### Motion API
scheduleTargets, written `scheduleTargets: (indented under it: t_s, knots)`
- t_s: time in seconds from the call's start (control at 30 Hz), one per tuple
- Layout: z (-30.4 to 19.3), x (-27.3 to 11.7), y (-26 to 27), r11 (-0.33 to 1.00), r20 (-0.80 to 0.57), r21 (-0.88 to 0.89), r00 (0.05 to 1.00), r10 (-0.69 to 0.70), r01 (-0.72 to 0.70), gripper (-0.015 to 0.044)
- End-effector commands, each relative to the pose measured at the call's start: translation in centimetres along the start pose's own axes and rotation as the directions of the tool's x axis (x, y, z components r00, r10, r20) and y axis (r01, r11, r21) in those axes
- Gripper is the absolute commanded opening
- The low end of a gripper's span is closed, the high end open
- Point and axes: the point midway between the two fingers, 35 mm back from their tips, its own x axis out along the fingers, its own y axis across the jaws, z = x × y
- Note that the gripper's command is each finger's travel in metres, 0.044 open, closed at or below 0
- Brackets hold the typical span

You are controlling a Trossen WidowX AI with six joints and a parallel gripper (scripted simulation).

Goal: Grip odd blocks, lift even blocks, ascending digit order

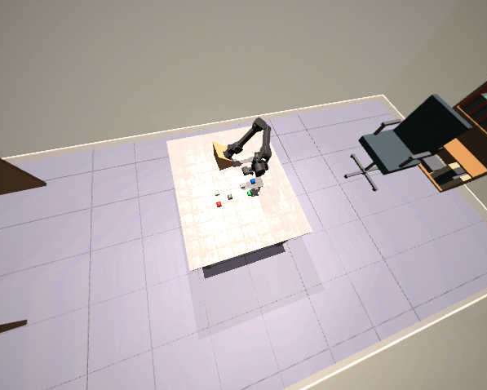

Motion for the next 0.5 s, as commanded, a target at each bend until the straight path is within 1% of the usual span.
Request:
scheduleTargets:
  t_s: [0.0,0.1,0.23,0.47]
  knots:
    - [1.9,-0.1,-4.9,0.999,-0.003,0.010,0.999,-0.039,0.039,0.0120]
    - [3.0,-0.4,-8.2,0.999,-0.004,0.011,0.999,-0.051,0.051,0.0120]
    - [4.2,-0.8,-14.4,0.998,-0.005,0.015,0.999,-0.053,0.053,0.0120]
    - [3.6,-0.5,-24.3,0.999,-0.007,0.014,1.000,-0.031,0.031,0.0120]
